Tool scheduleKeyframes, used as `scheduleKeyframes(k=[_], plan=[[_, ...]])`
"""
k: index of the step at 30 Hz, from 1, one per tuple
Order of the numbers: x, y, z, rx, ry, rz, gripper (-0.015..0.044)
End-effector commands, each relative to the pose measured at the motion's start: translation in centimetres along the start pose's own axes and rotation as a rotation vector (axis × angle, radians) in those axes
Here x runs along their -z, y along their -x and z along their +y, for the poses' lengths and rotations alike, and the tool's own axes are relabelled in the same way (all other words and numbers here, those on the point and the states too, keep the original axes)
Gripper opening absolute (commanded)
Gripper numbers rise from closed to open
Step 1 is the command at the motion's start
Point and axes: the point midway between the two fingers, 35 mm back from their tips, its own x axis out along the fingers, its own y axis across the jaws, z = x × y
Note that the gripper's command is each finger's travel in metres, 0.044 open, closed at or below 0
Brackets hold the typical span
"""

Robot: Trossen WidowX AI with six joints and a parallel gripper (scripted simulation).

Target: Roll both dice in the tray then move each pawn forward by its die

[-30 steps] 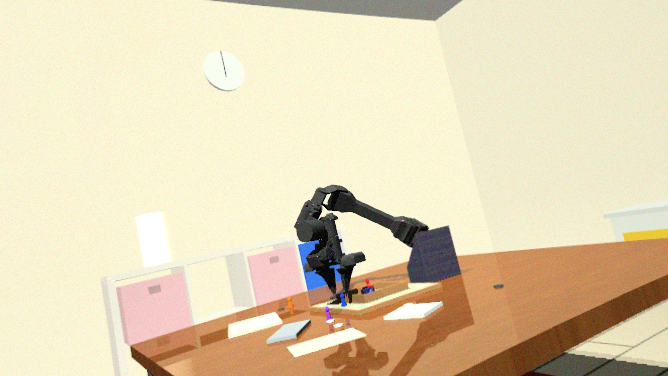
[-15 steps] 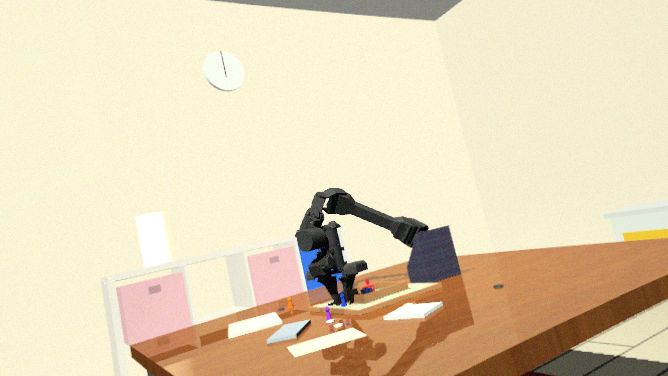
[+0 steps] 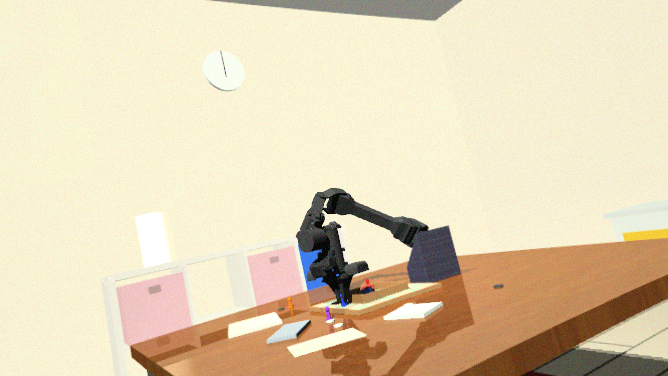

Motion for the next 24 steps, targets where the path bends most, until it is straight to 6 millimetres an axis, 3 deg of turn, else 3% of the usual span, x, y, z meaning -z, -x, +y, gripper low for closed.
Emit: scheduleKeyframes(k=[1,19,24], plan=[[-0.3,1.1,0.1,0.0,0.004,-0.001,0.0],[-0.3,11.6,0.6,-0.004,0.005,-0.001,0.0],[-0.1,12.5,0.7,-0.003,0.005,0.0,0.0]])
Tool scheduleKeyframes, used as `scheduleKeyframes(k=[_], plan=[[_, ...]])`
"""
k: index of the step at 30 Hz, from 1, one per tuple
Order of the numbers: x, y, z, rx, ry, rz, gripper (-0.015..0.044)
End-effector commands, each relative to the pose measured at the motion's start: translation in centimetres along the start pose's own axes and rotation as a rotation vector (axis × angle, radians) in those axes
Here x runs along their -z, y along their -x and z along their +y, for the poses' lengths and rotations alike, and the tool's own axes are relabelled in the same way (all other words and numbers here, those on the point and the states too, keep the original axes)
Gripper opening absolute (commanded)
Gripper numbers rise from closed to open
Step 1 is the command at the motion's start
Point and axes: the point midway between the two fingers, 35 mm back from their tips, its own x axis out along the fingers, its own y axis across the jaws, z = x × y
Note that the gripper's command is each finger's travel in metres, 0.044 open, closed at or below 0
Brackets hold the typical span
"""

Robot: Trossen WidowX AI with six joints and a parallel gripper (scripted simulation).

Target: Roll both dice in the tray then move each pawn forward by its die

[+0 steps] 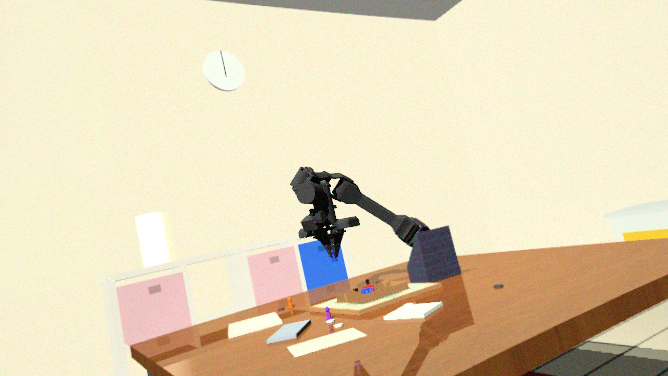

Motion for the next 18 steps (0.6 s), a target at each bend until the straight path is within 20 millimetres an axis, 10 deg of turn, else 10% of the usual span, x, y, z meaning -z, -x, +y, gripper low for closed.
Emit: scheduleKeyframes(k=[1,18], plan=[[0.2,0.1,0.3,-0.003,-0.005,0.012,0.0],[3.0,-2.7,6.6,-0.009,-0.003,0.01,0.0]])
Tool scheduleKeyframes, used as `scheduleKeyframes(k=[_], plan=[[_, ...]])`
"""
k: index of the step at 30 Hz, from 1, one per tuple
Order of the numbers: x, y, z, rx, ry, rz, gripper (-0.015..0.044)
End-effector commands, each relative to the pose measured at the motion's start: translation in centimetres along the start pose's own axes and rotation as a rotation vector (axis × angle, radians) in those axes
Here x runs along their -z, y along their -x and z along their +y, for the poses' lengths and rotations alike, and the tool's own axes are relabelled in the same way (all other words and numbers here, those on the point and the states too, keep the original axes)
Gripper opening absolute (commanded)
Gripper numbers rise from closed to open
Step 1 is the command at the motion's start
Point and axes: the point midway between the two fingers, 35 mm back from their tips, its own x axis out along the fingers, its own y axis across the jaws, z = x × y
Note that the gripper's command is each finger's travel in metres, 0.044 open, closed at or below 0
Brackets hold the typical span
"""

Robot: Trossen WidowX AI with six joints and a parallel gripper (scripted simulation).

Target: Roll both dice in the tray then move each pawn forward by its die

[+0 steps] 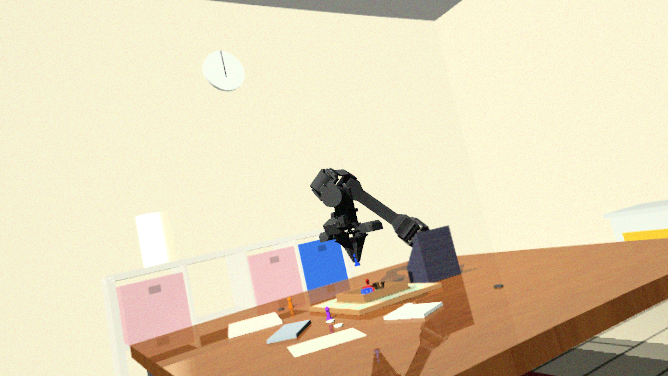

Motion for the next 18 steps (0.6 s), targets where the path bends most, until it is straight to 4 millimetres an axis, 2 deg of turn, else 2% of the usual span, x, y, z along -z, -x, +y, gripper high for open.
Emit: scheduleKeyframes(k=[1,18], plan=[[1.0,-0.7,1.3,-0.004,-0.006,0.001,0.0],[5.5,-3.9,6.0,-0.003,0.001,0.003,0.0]])
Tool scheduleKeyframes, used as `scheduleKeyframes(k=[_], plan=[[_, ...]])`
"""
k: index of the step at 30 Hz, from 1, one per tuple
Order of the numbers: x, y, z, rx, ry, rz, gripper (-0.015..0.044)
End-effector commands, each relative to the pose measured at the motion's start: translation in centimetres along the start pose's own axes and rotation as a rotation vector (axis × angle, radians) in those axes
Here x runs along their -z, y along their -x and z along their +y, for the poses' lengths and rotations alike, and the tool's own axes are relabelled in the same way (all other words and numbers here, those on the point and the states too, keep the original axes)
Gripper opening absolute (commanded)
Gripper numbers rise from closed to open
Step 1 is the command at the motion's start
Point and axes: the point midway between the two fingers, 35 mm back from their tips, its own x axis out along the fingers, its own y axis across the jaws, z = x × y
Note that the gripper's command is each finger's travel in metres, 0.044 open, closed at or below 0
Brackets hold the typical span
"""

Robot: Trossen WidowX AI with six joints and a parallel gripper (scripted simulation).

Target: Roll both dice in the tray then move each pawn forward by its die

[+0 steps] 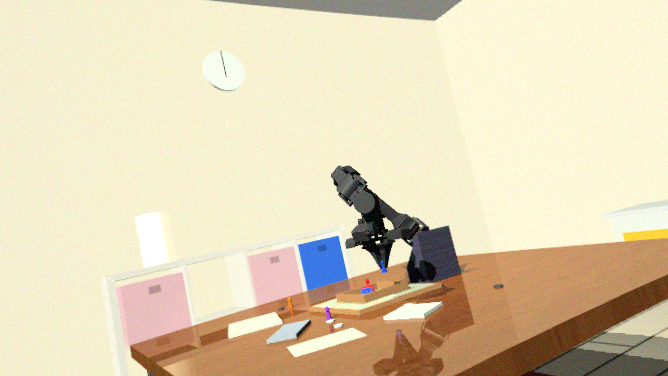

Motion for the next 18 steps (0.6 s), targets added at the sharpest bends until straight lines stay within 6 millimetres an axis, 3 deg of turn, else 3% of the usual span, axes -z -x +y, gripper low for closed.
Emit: scheduleKeyframes(k=[1,10,18], plan=[[1.2,-0.7,0.8,-0.004,-0.009,0.001,0.0],[2.9,-2.1,2.0,-0.004,-0.014,0.002,0.0],[2.9,-5.4,2.0,-0.002,-0.015,0.002,0.0]])
